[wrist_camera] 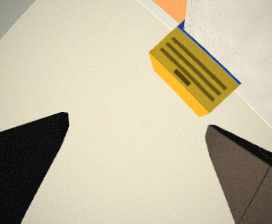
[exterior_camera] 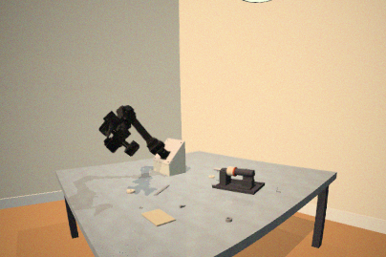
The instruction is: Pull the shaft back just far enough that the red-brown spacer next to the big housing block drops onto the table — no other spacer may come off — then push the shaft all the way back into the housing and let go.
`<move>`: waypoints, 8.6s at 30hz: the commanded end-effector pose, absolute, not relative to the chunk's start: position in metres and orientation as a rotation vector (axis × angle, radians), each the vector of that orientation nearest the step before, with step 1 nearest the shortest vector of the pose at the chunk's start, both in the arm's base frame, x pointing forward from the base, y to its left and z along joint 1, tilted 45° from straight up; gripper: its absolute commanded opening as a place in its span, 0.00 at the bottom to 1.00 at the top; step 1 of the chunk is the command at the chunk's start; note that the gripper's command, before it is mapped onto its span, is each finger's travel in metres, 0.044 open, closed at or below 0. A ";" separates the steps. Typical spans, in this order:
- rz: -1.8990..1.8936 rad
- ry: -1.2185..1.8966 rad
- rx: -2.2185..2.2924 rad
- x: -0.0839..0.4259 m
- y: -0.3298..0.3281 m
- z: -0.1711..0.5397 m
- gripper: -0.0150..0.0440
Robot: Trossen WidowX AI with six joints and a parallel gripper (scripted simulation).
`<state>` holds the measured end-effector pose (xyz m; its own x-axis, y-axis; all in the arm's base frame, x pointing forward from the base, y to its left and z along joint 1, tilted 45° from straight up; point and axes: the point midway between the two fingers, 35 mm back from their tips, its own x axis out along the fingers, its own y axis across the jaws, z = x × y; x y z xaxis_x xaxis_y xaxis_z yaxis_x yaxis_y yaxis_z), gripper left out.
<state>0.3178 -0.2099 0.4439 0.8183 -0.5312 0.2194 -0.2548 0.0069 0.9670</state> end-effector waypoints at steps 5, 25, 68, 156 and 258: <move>-0.379 -0.477 1.897 0.396 -0.179 0.323 1.00; -0.896 -0.191 2.179 0.400 0.001 0.028 1.00; -1.004 -0.181 2.126 0.344 0.033 -0.032 1.00; -1.002 -0.182 2.125 0.375 0.011 -0.060 1.00; -1.003 -0.182 2.124 0.366 0.004 -0.065 0.25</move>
